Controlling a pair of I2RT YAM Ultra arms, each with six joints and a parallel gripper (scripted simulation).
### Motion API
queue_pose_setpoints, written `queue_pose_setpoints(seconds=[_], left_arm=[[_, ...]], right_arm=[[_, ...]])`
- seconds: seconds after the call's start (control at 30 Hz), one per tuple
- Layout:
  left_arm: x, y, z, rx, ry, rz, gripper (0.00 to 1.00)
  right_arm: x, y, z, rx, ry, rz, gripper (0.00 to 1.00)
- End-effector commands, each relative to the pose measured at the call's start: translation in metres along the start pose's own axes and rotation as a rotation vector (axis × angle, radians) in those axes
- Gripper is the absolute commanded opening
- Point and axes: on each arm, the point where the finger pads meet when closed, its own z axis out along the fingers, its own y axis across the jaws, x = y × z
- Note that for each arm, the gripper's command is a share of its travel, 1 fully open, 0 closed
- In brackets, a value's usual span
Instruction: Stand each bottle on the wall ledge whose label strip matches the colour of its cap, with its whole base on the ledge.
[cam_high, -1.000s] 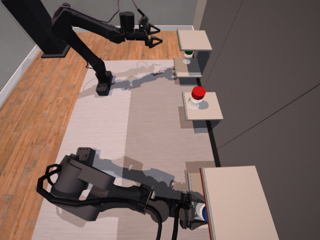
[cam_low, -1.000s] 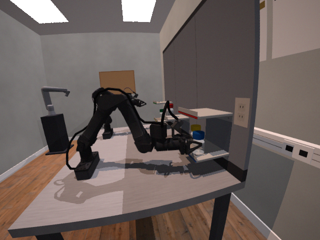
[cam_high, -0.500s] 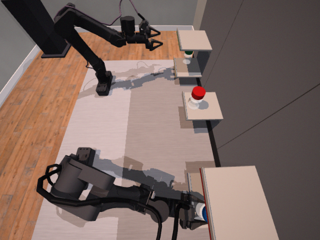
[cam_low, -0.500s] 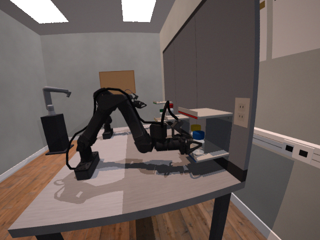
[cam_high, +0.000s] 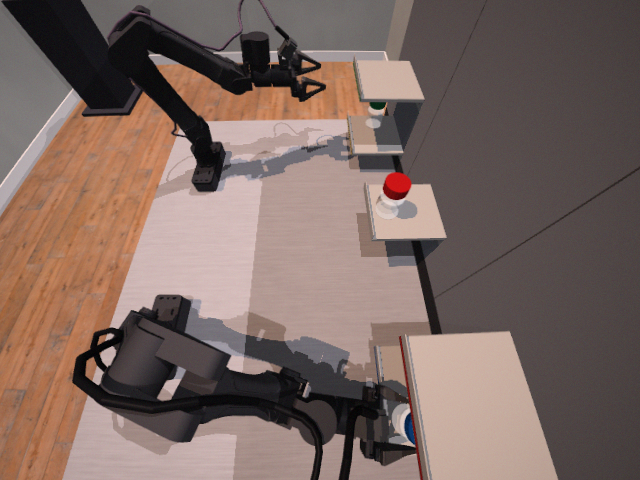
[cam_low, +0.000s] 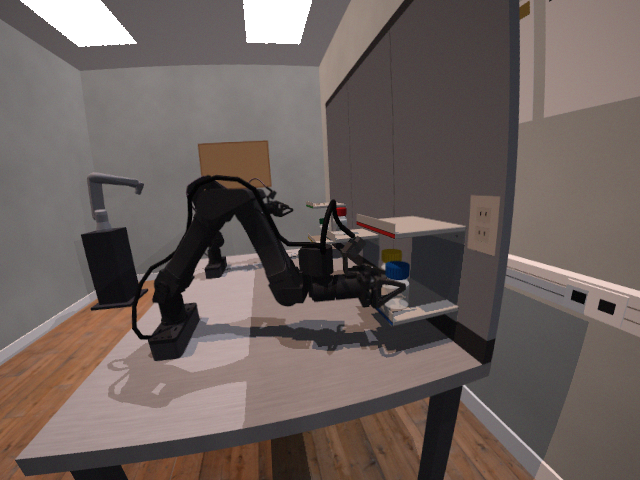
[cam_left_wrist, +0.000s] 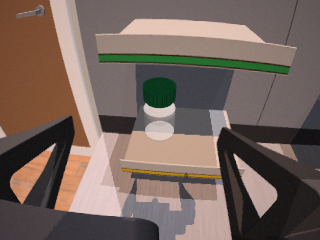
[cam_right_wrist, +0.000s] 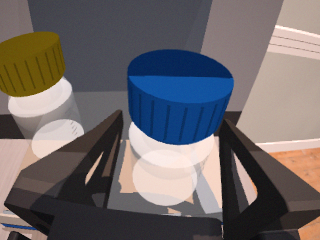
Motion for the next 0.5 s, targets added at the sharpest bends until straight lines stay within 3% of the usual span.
queue_pose_setpoints(seconds=[0.0, 0.47], left_arm=[[-0.003, 0.003, 0.0, -0.004, -0.01, 0.003, 1.0], [-0.003, 0.003, 0.0, -0.004, -0.01, 0.003, 1.0]], right_arm=[[-0.027, -0.001, -0.004, 0.012, -0.064, -0.006, 0.72], [-0.028, -0.005, -0.031, 0.002, -0.065, -0.002, 0.72]])
